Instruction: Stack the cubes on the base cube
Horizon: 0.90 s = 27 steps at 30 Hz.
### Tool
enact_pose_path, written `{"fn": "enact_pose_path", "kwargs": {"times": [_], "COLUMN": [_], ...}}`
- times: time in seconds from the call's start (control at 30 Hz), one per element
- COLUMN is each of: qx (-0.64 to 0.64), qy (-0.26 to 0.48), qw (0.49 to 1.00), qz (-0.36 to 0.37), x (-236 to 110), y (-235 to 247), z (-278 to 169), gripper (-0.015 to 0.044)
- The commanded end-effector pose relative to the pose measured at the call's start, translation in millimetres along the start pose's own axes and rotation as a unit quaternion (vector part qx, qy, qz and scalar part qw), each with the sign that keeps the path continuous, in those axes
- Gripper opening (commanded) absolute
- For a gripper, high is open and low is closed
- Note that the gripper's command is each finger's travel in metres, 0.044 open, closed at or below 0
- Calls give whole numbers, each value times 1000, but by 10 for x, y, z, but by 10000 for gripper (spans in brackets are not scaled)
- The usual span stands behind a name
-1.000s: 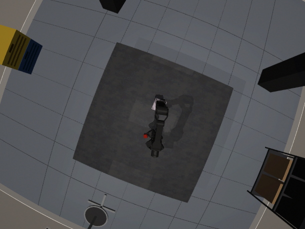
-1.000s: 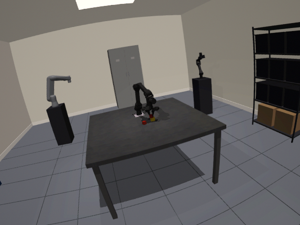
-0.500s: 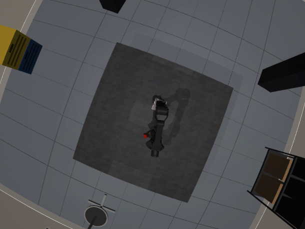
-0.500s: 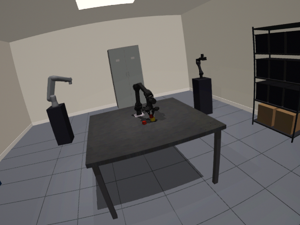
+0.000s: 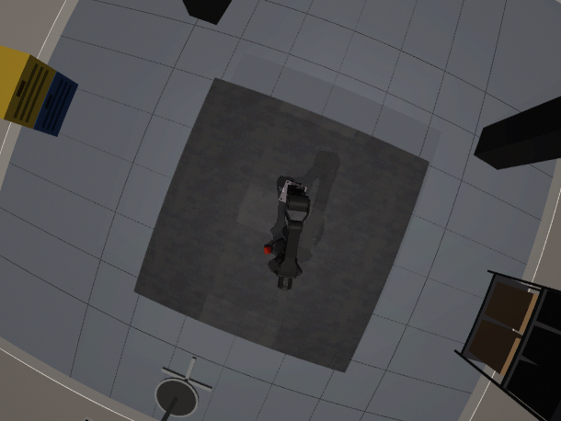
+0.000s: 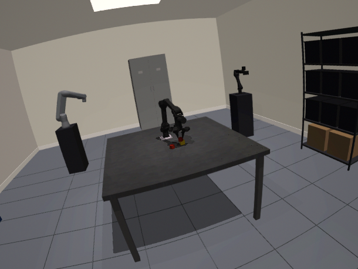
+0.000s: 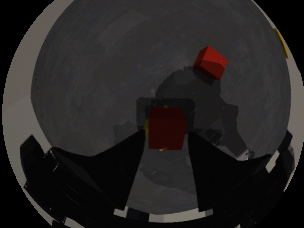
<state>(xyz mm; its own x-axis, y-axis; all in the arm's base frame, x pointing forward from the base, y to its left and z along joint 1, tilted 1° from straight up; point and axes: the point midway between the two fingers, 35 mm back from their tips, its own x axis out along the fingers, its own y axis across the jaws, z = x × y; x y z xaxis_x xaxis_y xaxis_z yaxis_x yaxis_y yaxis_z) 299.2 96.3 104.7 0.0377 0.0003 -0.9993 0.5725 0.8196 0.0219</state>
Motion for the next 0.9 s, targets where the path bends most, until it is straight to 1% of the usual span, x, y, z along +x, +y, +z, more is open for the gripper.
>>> {"fn": "enact_pose_path", "kwargs": {"times": [0.0, 0.27, 0.37, 0.4, 0.43, 0.47, 0.73, 0.87], "qx": [0, 0, 0, 3, 12, 27, 172, 199], "qy": [-1, -1, -1, -2, -2, -2, -7, -7], "qw": [1000, 1000, 1000, 1000, 1000, 1000, 985, 980], "qz": [2, 2, 2, 2, 2, 2, 0, 0], "x": [-80, -223, -223, -206, -223, -252, -536, -589], "y": [5, 5, 5, 0, -20, -54, -482, -577], "z": [3, 2, 2, 17, 55, 119, 687, 779], "gripper": [205, 205, 205, 231, 258, 265, 265, 265]}}
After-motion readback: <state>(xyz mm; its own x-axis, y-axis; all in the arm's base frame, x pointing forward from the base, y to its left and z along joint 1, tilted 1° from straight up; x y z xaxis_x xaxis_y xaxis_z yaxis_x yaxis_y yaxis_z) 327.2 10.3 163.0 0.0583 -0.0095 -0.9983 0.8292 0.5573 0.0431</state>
